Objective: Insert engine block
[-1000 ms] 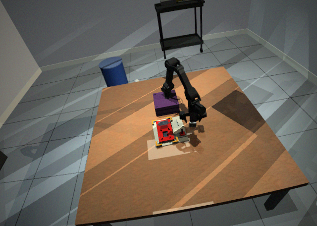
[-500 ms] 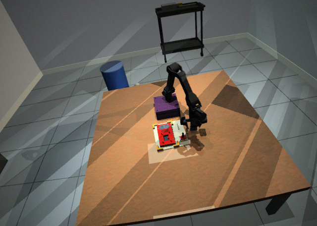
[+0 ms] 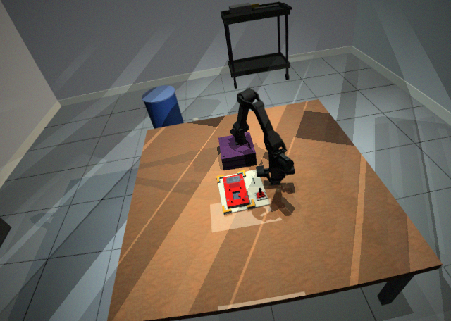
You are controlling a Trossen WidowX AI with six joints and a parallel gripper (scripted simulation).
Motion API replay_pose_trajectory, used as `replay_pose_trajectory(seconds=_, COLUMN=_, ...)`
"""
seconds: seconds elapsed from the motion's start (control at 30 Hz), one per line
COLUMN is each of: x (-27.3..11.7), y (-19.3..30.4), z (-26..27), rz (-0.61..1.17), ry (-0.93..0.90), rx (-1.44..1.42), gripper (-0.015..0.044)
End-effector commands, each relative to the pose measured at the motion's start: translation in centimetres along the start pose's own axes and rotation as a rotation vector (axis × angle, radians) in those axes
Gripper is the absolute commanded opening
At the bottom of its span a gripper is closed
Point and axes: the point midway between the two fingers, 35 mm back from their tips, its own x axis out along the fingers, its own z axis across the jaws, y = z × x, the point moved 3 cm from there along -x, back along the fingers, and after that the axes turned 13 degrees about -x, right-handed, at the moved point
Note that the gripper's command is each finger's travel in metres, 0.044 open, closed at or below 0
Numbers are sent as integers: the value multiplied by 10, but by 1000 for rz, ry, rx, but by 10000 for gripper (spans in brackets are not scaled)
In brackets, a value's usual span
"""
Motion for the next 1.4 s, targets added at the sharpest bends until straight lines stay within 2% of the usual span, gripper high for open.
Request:
replay_pose_trajectory(seconds=0.0, x=-7, y=-2, z=0, rz=-3, ry=2, rx=1, gripper=52)
replay_pose_trajectory(seconds=0.07, x=-12, y=-4, z=1, rz=-3, ry=2, rx=2, gripper=0)
replay_pose_trajectory(seconds=1.37, x=-128, y=-9, z=0, rz=-4, ry=2, rx=2, gripper=0)
